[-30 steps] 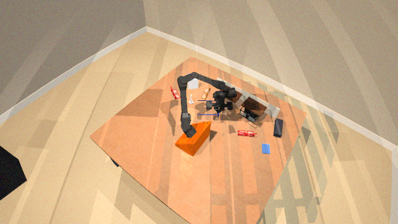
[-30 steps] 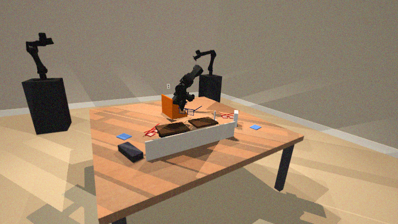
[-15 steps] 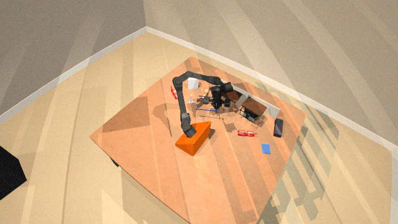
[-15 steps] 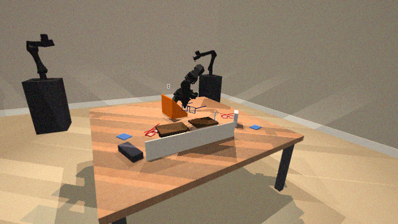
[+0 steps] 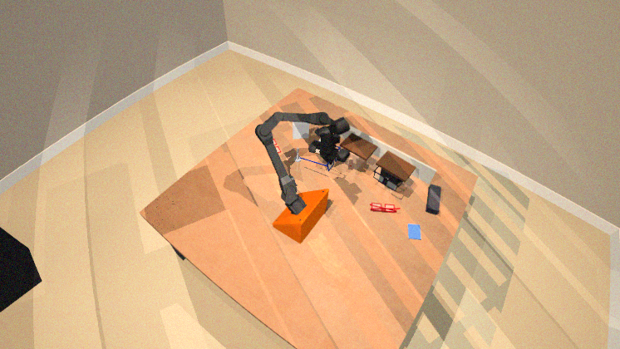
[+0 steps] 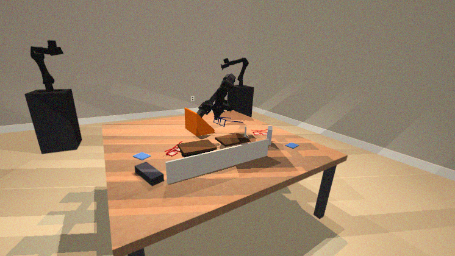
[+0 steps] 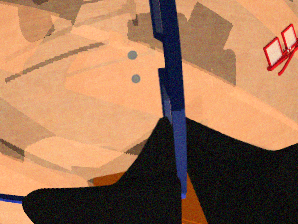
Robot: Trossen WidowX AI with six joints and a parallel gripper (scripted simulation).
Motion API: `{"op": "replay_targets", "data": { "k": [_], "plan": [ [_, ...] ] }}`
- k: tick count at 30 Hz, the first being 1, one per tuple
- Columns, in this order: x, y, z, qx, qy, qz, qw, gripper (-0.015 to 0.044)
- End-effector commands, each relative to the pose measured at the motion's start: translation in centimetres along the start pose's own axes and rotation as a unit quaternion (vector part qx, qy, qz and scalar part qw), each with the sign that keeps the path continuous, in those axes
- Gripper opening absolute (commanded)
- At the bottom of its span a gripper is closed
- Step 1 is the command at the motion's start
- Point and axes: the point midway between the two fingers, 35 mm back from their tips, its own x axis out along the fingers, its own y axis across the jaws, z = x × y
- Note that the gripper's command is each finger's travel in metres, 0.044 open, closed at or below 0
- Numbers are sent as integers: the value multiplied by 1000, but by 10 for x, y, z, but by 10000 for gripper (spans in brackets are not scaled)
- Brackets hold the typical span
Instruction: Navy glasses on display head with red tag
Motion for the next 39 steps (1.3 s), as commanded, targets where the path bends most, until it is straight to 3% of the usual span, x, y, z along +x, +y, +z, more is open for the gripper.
{"op": "replay_targets", "data": {
  "k": [1,20,39],
  "plan": [
    [-4,12,-4,56,-2,-15,998,0],
    [-31,60,-15,283,-65,-60,955,0],
    [-53,102,-38,493,-153,-47,855,0]
  ]
}}
